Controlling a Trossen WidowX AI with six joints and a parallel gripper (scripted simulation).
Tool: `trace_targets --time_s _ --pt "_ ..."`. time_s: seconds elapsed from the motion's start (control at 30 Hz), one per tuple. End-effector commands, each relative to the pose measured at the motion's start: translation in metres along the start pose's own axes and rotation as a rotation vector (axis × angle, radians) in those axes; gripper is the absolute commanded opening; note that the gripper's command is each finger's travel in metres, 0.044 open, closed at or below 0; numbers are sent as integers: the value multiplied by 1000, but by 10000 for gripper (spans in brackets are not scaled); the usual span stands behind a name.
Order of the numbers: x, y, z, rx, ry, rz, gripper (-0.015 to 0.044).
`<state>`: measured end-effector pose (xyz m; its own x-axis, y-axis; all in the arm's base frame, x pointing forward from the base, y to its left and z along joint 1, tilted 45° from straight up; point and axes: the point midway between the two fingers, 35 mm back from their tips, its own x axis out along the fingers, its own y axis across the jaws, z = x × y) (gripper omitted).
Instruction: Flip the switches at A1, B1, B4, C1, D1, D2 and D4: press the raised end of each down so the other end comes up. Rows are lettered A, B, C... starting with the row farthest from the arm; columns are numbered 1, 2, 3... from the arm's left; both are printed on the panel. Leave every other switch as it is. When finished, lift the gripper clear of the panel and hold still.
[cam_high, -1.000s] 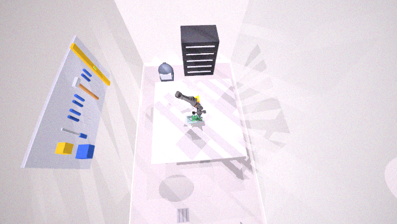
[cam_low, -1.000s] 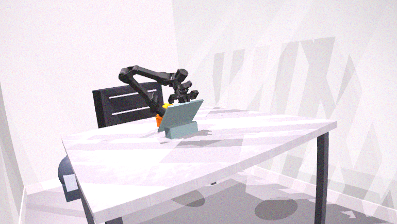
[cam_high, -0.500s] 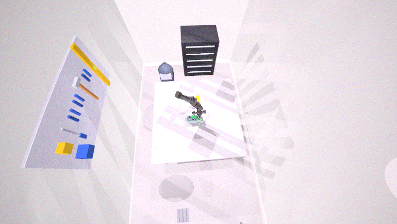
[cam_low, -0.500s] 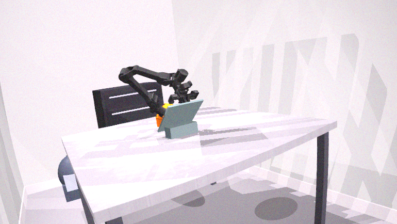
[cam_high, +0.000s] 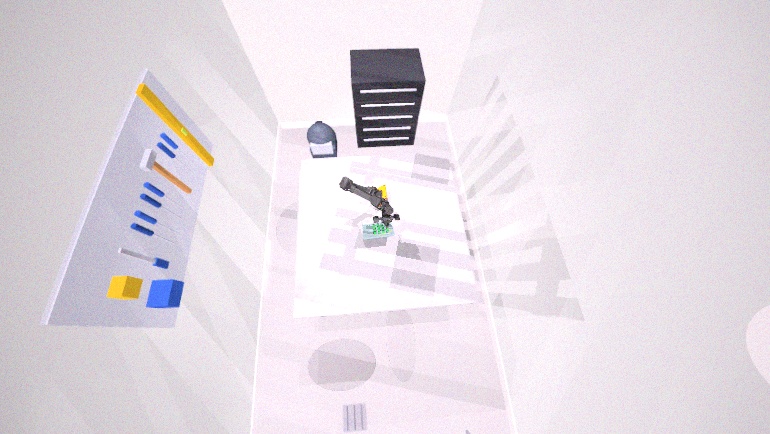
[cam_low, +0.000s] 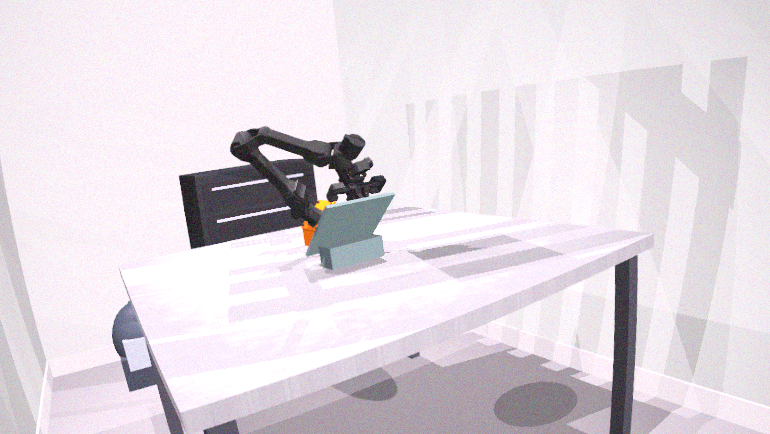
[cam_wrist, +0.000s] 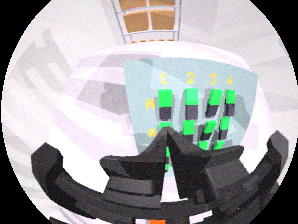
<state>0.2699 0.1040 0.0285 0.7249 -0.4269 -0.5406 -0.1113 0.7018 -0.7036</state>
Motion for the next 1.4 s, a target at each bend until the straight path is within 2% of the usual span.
trace_targets --time_s 0.0,0.1,0.27,0.33,0.57,0.93,1.13,1.37 --pt "1 0 -1 -5 2 2 0" --pt "-6 1 0 0 0 3 0" --pt "-57 2 -3 -5 -16 7 0" --pt "-64 1 -4 -6 -21 5 0" --pt "-64 0 -3 -6 -21 5 0" --pt "-63 -86 -19 -11 -18 4 0" --pt "-63 -91 -21 -11 -20 2 0" --pt "-28 -91 -21 -10 -47 1 0"
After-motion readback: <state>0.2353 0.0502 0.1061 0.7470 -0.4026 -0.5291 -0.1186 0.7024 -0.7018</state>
